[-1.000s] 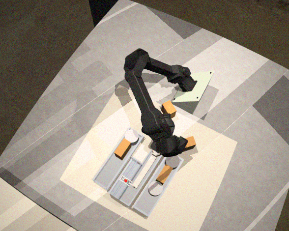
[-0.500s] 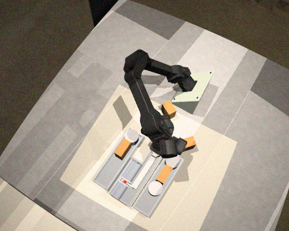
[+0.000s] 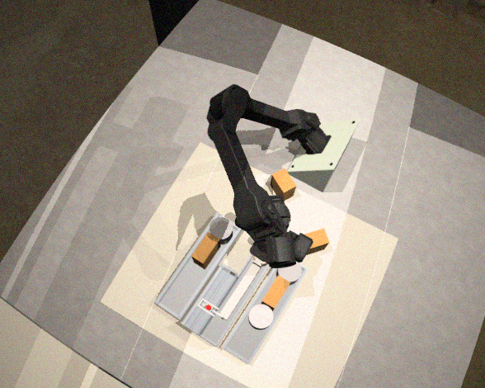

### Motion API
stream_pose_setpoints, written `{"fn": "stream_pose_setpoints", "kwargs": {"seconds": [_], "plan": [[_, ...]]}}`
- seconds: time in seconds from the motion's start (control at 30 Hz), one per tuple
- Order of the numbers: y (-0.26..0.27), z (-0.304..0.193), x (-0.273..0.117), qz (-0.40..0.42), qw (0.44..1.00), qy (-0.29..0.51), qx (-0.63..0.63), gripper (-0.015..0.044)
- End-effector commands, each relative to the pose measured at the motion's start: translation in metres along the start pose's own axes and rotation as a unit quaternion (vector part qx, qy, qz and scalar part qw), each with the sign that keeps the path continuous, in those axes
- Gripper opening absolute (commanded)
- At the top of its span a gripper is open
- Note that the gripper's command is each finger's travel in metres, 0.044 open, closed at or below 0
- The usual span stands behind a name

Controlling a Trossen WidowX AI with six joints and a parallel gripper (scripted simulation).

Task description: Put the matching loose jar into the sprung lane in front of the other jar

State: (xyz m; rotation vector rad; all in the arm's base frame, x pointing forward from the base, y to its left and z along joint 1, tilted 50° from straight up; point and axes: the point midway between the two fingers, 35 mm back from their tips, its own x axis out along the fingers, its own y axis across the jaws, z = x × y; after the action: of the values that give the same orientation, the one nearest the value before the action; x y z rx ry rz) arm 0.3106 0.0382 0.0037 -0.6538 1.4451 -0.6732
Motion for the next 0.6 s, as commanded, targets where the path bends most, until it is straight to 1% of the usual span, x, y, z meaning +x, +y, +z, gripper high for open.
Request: {"fn": "stream_pose_setpoints", "kwargs": {"seconds": [0.0,0.57], "plan": [[-0.0013,0.0078,-0.0036,-0.002,1.000,-0.012,0.004,0.0000],[-0.0020,0.0138,-0.0048,-0.002,1.000,-0.012,0.005,0.0000]]}}
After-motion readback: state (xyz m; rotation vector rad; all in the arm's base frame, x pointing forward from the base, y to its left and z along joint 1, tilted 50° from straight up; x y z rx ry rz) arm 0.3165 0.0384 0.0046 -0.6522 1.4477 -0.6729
